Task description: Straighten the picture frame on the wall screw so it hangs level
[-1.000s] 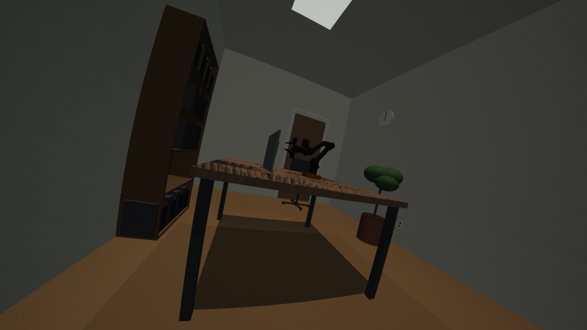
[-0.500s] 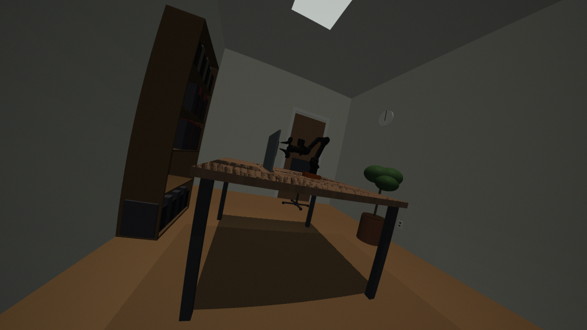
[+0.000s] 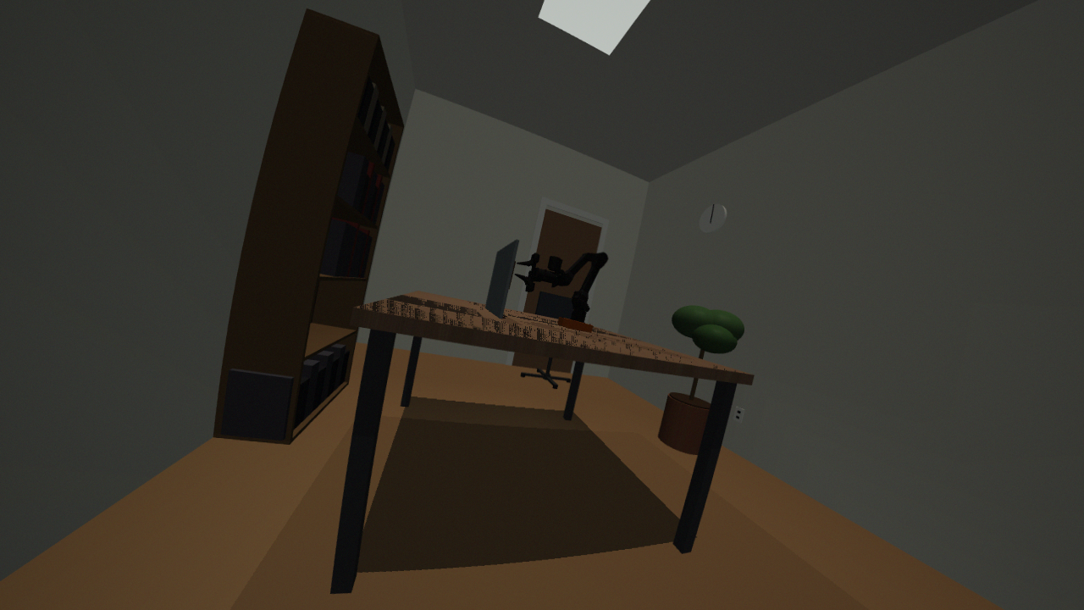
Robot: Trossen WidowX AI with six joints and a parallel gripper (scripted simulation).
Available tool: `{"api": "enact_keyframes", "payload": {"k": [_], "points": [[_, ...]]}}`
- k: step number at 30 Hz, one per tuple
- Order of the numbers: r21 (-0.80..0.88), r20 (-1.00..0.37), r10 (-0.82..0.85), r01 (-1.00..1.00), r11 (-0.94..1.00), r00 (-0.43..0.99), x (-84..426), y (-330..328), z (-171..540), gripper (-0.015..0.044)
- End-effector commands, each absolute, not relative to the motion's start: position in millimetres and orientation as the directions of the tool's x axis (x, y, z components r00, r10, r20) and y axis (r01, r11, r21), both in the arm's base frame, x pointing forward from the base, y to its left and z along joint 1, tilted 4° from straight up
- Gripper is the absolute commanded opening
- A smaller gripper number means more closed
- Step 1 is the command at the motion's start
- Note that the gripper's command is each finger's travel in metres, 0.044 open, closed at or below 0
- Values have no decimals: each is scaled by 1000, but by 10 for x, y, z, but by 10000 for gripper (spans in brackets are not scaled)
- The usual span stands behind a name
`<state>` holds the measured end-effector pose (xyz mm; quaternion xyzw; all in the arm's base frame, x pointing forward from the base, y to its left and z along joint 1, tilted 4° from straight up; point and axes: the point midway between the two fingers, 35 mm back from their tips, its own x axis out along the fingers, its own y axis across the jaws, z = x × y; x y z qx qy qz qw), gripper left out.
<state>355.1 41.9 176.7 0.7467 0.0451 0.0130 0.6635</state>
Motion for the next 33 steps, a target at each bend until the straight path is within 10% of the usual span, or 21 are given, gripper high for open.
{"api": "enact_keyframes", "payload": {"k": [1,33], "points": [[992,-38,88,49,-116,995,3612,429,1774,260],[992,-36,88,47,-116,995,3909,454,1759,260]]}}
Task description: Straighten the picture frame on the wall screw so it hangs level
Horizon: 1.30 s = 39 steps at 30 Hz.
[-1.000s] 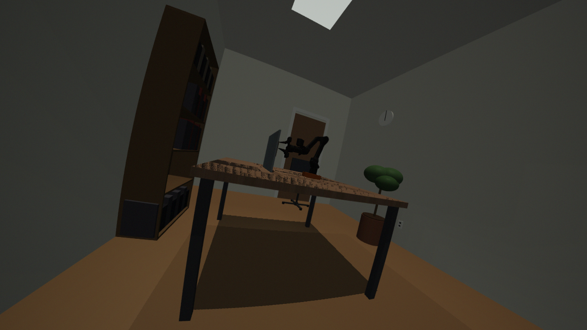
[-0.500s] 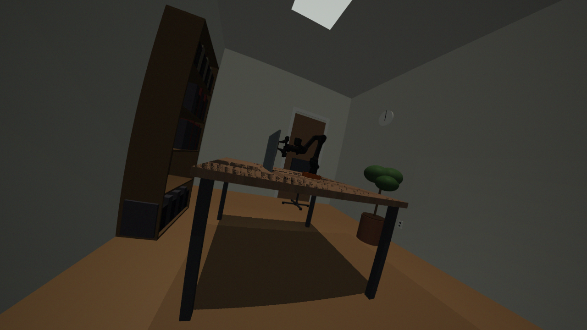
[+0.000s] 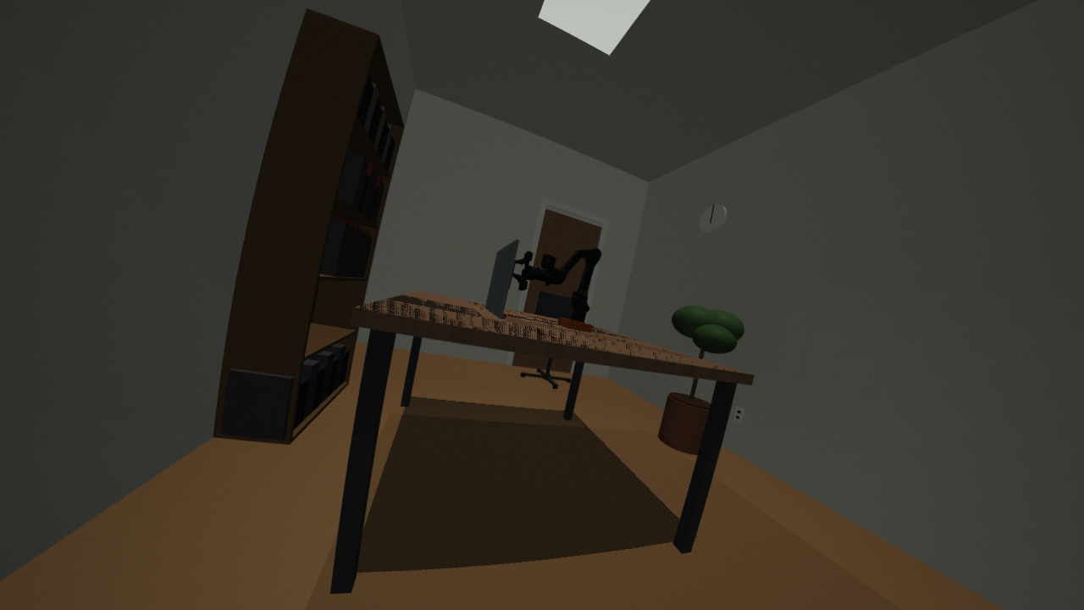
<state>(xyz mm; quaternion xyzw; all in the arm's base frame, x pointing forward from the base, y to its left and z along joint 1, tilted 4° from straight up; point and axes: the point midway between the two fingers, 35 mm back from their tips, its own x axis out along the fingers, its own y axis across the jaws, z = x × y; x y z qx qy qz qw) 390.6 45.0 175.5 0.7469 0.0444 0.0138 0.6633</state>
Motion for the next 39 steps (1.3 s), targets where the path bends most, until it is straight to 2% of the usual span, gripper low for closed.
{"api": "enact_keyframes", "payload": {"k": [1,18,25,32,33,39], "points": [[992,-36,88,47,-116,995,3909,454,1759,260],[992,-36,88,47,-116,995,3909,454,1759,260],[992,-36,88,47,-116,995,3909,454,1759,76],[992,-36,88,47,-116,995,3909,454,1759,30],[992,-36,88,47,-116,995,3909,454,1759,3],[992,-36,88,47,-116,995,3909,454,1759,0]]}}
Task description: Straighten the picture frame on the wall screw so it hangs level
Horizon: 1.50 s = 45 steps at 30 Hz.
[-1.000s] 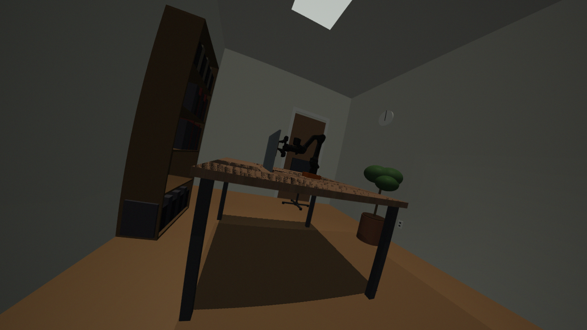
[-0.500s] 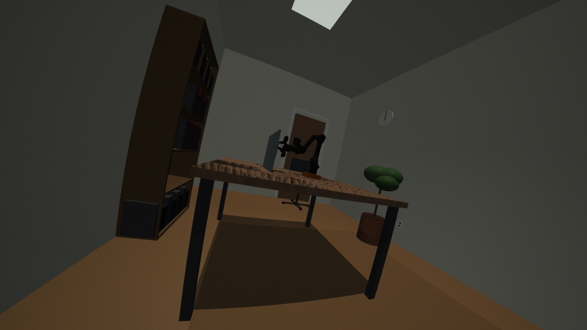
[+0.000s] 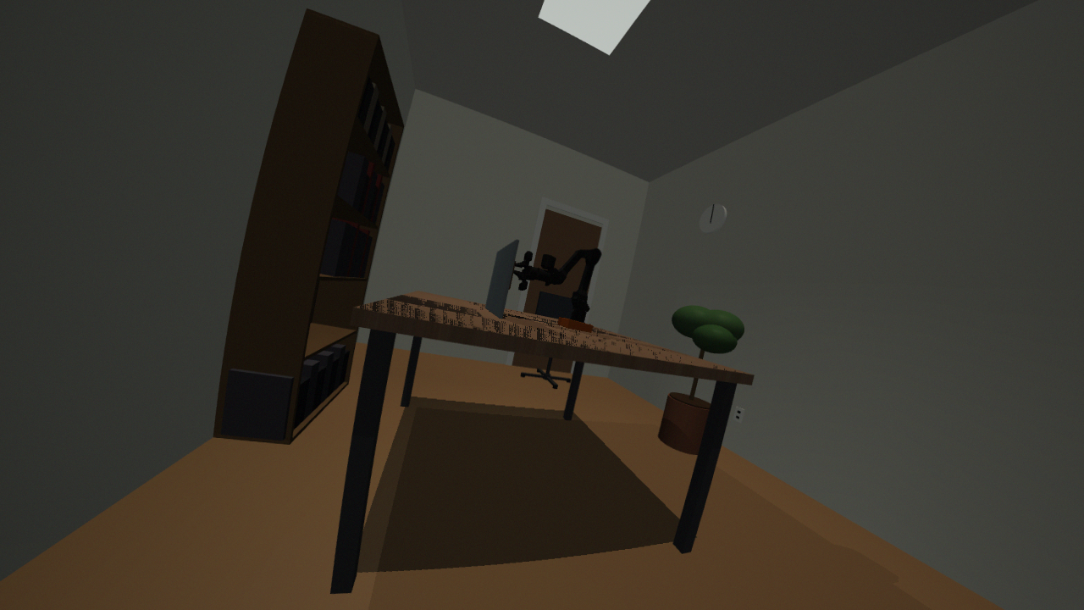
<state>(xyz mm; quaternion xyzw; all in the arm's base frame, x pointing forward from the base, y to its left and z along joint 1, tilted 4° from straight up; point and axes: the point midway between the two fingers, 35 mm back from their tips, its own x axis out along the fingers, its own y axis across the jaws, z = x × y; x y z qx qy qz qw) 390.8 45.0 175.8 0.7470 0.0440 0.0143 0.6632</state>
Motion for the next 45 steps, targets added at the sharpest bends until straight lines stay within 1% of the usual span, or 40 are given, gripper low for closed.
{"api": "enact_keyframes", "payload": {"k": [1,45], "points": [[992,-36,88,47,-116,995,3909,453,1760,0],[992,-36,88,46,-116,995,3915,435,1877,0]]}}
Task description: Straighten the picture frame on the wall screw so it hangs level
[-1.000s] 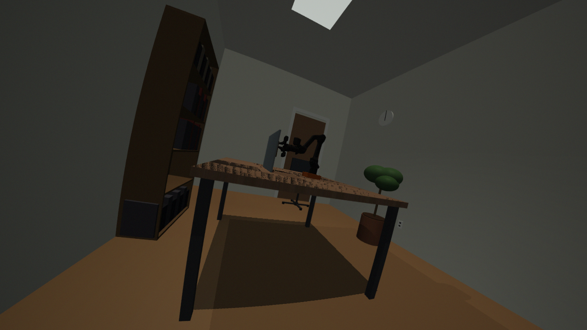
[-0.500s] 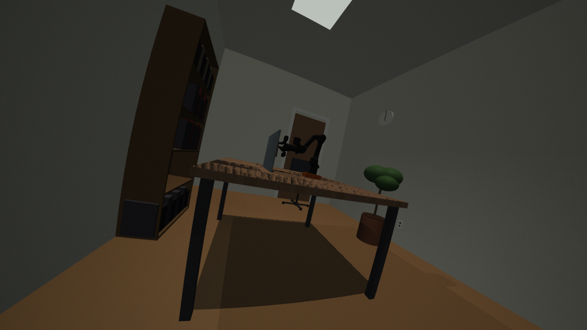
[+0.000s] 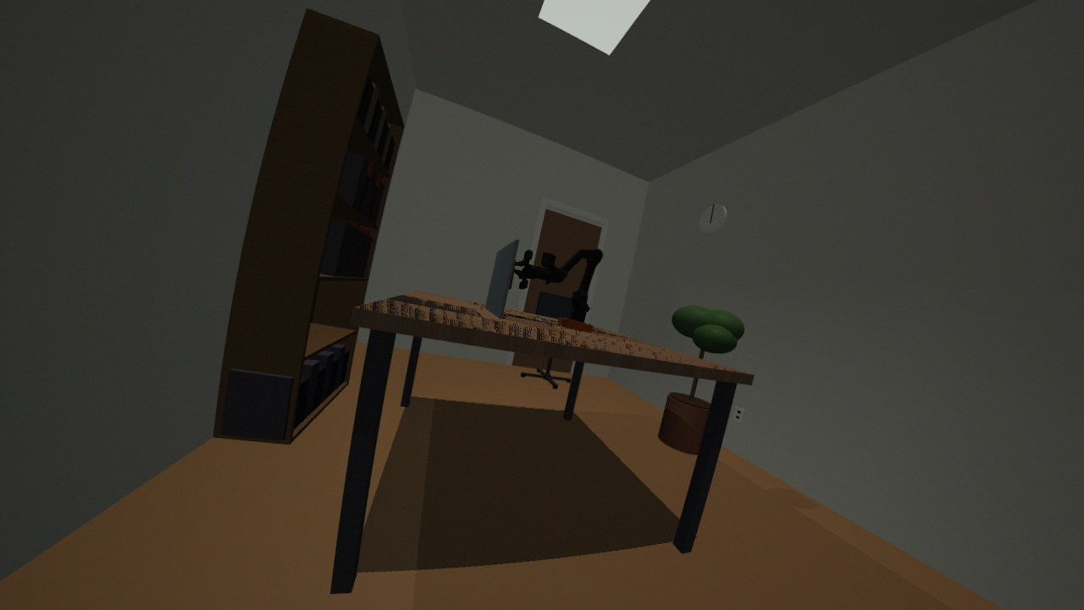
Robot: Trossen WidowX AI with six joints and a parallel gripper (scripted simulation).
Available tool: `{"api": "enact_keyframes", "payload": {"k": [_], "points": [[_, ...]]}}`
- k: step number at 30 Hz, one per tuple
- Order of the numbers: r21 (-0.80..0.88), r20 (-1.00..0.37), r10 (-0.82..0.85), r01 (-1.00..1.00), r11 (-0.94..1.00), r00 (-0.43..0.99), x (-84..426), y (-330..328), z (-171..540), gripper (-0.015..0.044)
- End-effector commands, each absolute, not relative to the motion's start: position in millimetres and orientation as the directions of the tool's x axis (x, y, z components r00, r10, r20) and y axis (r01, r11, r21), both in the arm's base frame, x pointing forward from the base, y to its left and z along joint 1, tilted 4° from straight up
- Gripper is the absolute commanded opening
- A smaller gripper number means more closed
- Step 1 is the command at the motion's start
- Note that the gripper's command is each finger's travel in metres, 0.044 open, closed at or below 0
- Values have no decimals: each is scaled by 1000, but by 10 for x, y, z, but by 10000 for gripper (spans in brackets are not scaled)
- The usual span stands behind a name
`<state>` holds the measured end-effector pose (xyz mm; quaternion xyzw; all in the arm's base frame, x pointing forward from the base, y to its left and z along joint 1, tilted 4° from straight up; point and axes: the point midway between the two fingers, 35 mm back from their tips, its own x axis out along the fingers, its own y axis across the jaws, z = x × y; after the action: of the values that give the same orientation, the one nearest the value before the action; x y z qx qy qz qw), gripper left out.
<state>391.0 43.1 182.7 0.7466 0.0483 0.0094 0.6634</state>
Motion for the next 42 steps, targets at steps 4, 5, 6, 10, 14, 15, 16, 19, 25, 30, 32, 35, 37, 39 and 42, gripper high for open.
{"api": "enact_keyframes", "payload": {"k": [4,5,6,10,14,15,16,19,25,30,32,35,37,39,42], "points": [[992,-36,88,46,-116,995,3914,436,1871,0],[992,-36,88,46,-116,995,3914,436,1868,0],[992,-36,88,46,-116,995,3914,437,1866,0],[992,-36,88,46,-116,995,3914,437,1861,0],[992,-36,88,46,-116,995,3914,439,1862,0],[992,-36,88,46,-116,995,3914,440,1860,0],[992,-36,88,46,-116,995,3913,442,1858,0],[992,-36,88,46,-116,995,3913,444,1863,0],[992,-36,88,46,-116,995,3913,450,1865,0],[992,-36,88,46,-116,995,3912,456,1862,0],[992,-36,88,46,-116,995,3912,457,1864,0],[992,-36,88,46,-116,995,3912,461,1867,0],[992,-36,88,46,-116,995,3912,464,1864,0],[992,-36,88,46,-116,995,3911,465,1865,0],[992,-36,88,46,-116,995,3911,476,1867,0]]}}
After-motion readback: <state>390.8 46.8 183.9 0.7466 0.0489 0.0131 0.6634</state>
